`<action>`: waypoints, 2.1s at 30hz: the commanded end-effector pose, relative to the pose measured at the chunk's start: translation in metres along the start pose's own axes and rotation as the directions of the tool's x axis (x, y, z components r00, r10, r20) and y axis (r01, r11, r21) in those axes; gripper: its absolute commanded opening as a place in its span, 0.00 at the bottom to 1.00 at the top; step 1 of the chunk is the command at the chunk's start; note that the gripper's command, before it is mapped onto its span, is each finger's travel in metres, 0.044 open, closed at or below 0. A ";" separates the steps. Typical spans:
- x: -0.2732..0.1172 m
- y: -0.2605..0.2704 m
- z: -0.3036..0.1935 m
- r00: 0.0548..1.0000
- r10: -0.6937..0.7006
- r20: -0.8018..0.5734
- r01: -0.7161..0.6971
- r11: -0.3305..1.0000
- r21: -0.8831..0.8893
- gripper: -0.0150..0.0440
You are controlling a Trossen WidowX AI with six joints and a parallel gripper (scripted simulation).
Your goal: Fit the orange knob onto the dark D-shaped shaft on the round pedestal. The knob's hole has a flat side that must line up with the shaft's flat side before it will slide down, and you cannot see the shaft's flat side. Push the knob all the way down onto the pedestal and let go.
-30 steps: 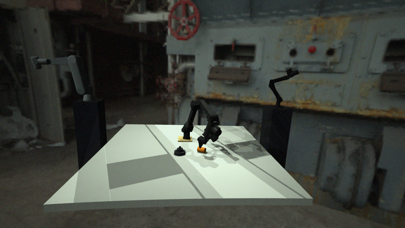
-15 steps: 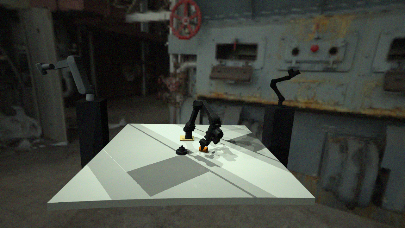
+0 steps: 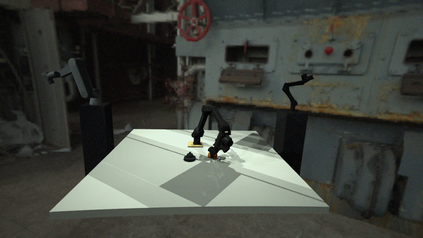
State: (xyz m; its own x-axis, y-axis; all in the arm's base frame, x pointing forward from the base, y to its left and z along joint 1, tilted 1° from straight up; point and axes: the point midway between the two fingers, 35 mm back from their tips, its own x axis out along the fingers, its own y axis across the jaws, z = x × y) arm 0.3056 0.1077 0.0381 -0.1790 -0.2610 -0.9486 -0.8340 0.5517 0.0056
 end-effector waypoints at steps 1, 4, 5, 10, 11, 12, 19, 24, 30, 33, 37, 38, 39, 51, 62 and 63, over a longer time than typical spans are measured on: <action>0.002 0.000 0.000 1.000 -0.001 -0.006 0.001 1.000 0.000 0.66; 0.002 0.000 0.000 1.000 -0.001 -0.006 0.001 1.000 0.000 0.66; 0.002 0.000 0.000 1.000 -0.001 -0.006 0.001 1.000 0.000 0.66; 0.002 0.000 0.000 1.000 -0.001 -0.006 0.001 1.000 0.000 0.63; 0.002 0.000 0.000 1.000 -0.001 -0.006 0.001 1.000 0.000 0.62; 0.002 0.000 0.000 1.000 -0.001 -0.006 0.001 1.000 0.000 0.60; 0.001 0.000 -0.001 1.000 -0.001 -0.001 0.001 1.000 0.000 0.56; 0.000 0.000 -0.004 0.998 0.001 0.059 -0.001 1.000 0.000 0.56; -0.003 0.000 -0.011 0.985 0.001 0.172 -0.001 1.000 -0.001 0.56; -0.004 0.000 -0.014 0.975 0.001 0.222 0.000 1.000 -0.001 0.56; -0.004 0.000 -0.018 0.957 0.001 0.289 0.000 1.000 -0.001 0.56; -0.004 0.000 -0.019 0.952 0.001 0.305 0.000 1.000 -0.001 0.56; -0.005 0.000 -0.020 0.947 0.001 0.321 0.000 1.000 -0.001 0.56; -0.005 0.000 -0.033 0.865 0.000 0.502 0.000 1.000 -0.001 0.56; -0.002 -0.001 -0.045 0.763 0.000 0.647 0.000 1.000 -0.001 0.56; -0.002 -0.001 -0.046 0.752 0.000 0.659 0.001 1.000 -0.001 0.56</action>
State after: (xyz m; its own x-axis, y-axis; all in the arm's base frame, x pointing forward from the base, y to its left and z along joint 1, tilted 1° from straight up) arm 0.2855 0.0744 0.0540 0.1826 0.2900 -0.9394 -0.8327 0.5537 0.0091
